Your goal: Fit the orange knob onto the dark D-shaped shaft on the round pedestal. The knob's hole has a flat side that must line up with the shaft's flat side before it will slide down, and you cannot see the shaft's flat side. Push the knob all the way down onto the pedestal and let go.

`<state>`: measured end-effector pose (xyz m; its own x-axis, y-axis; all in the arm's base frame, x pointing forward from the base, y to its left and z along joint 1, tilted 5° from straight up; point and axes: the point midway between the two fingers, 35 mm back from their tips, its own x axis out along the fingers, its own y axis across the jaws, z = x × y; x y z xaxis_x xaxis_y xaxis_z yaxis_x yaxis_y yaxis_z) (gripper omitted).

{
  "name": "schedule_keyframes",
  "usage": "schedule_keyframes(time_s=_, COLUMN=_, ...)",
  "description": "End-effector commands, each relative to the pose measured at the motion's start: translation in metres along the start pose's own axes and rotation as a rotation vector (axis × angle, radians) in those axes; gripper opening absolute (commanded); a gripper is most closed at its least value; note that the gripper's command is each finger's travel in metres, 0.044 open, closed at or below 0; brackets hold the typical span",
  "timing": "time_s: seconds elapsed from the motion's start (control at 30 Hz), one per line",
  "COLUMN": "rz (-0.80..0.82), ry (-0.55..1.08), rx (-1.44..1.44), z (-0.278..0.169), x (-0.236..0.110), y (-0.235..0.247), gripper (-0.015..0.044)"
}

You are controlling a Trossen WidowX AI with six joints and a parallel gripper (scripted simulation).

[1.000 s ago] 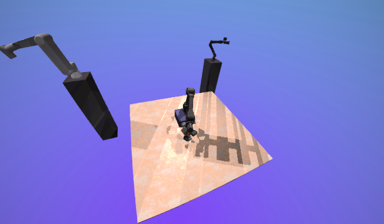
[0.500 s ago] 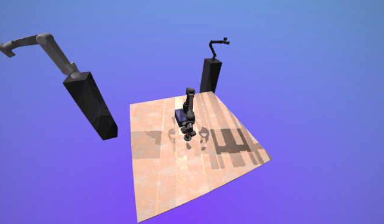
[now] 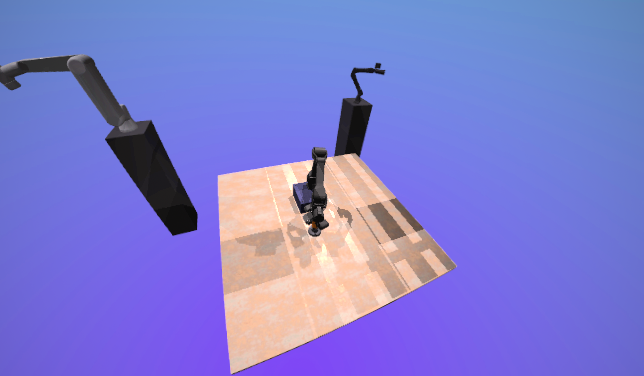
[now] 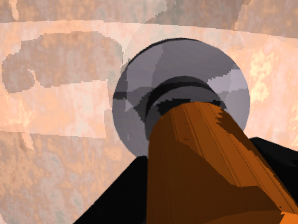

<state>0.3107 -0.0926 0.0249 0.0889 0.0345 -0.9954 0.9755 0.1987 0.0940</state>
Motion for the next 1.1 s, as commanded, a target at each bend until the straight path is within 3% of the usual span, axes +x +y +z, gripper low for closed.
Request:
schedule_keyframes(time_s=0.0, rz=0.004, ry=-0.003, rx=0.004, z=0.0, x=0.0002, y=0.0001, gripper=0.0)
schedule_keyframes(time_s=1.07, rz=0.004, ry=-0.003, rx=-0.044, z=0.0, x=0.0009, y=0.0001, gripper=0.0)
